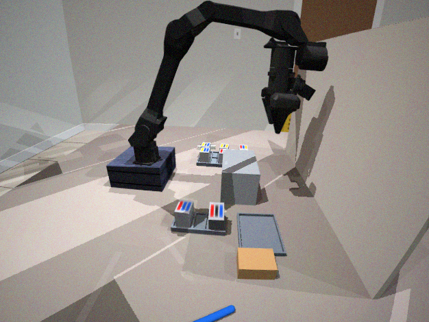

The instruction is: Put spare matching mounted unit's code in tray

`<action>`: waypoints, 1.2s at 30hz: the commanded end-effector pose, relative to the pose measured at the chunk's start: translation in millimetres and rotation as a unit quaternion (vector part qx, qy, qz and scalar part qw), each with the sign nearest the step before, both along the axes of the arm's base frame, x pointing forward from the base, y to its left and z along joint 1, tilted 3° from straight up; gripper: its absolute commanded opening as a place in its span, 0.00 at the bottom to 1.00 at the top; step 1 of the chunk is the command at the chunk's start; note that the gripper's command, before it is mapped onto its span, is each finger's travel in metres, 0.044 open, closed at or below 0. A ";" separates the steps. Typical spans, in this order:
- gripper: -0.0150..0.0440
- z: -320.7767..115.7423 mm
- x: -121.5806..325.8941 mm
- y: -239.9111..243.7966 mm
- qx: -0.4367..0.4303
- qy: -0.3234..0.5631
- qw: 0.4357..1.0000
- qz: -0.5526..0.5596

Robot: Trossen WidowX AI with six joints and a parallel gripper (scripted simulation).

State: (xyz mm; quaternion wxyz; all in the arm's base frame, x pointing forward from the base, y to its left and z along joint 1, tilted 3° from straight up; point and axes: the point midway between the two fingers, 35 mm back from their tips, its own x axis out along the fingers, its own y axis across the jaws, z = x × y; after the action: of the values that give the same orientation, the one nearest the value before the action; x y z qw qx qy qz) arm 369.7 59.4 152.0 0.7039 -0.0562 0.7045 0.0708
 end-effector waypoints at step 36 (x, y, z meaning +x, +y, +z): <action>0.76 -97.9 -163.3 151.6 0.015 -0.013 0.722 0.691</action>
State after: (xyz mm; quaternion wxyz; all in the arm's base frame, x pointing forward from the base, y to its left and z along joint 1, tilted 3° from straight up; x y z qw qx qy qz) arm 210.3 212.2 74.3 0.4785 -0.5186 0.4538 0.5442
